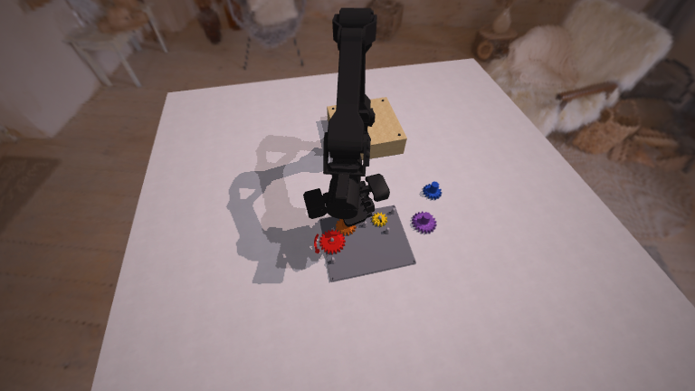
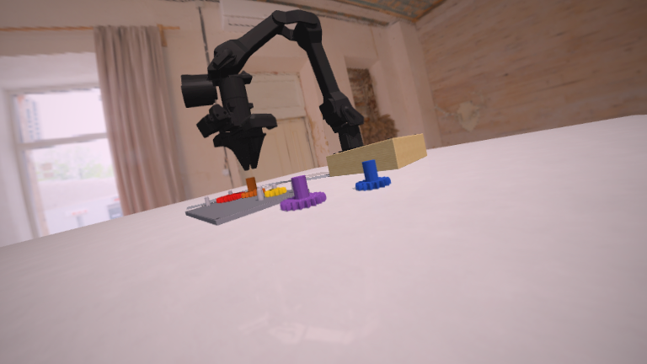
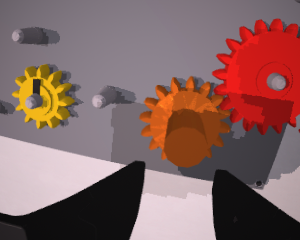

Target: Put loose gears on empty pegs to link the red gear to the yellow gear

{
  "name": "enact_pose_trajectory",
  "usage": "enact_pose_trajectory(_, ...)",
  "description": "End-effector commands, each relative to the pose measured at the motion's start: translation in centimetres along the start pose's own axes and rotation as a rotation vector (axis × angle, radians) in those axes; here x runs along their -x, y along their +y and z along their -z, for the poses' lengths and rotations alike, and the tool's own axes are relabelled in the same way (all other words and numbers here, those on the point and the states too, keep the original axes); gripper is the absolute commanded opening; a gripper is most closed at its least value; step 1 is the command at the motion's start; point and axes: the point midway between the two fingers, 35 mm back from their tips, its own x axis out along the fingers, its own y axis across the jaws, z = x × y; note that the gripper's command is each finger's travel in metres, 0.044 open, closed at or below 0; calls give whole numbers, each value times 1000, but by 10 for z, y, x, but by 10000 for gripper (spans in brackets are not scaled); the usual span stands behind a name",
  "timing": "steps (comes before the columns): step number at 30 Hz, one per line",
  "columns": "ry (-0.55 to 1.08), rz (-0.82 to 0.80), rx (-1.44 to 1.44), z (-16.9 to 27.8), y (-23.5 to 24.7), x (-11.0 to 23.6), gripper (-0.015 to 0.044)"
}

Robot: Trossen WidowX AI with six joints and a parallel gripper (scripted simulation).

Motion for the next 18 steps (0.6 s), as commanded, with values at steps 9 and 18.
enact_pose_trajectory(9, -21, -2, -18, -20, 61, 13, 298)
enact_pose_trajectory(18, -21, -15, -53, -14, 182, 13, 440)
